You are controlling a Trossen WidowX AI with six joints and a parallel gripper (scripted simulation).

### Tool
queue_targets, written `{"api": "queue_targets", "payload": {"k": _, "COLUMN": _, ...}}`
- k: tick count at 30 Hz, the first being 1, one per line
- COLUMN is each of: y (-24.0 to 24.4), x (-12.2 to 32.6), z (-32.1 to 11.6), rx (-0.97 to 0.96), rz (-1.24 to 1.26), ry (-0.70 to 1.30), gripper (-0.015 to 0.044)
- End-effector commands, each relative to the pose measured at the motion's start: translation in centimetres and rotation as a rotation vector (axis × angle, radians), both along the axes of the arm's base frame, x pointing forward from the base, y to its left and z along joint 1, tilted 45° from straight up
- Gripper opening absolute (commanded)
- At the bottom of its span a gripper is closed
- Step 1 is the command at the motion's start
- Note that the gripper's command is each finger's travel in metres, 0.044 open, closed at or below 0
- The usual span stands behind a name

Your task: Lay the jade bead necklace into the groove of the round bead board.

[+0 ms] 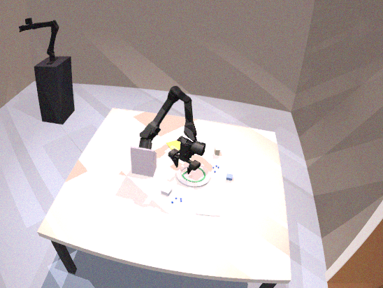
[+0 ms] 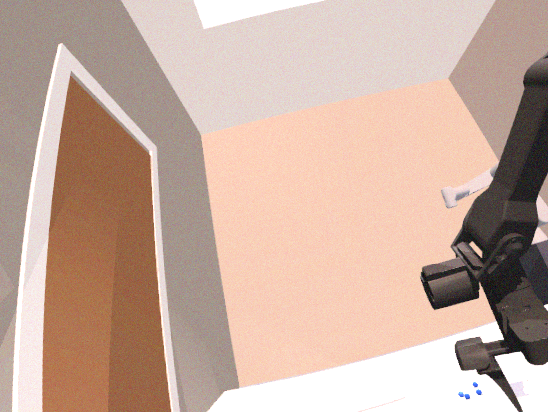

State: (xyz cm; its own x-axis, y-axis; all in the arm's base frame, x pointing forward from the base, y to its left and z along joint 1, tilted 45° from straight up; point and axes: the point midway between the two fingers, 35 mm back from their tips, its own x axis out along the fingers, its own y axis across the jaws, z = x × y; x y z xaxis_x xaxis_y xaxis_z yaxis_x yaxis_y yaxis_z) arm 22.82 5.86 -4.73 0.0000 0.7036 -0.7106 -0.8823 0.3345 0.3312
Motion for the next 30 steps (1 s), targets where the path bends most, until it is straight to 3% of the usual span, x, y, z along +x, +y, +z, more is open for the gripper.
{"api": "queue_targets", "payload": {"k": 1, "y": -0.8, "x": 0.8, "z": 1.4, "rx": -0.006, "rz": -0.121, "ry": 0.103, "gripper": 0.0230}}
{"api": "queue_targets", "payload": {"k": 6, "y": -0.8, "x": 0.8, "z": 1.4, "rx": -0.006, "rz": -0.121, "ry": 0.103, "gripper": 0.0120}}
{"api": "queue_targets", "payload": {"k": 30, "y": 1.4, "x": 0.9, "z": -0.8, "rx": -0.006, "rz": -0.121, "ry": 0.097, "gripper": 0.0120}}
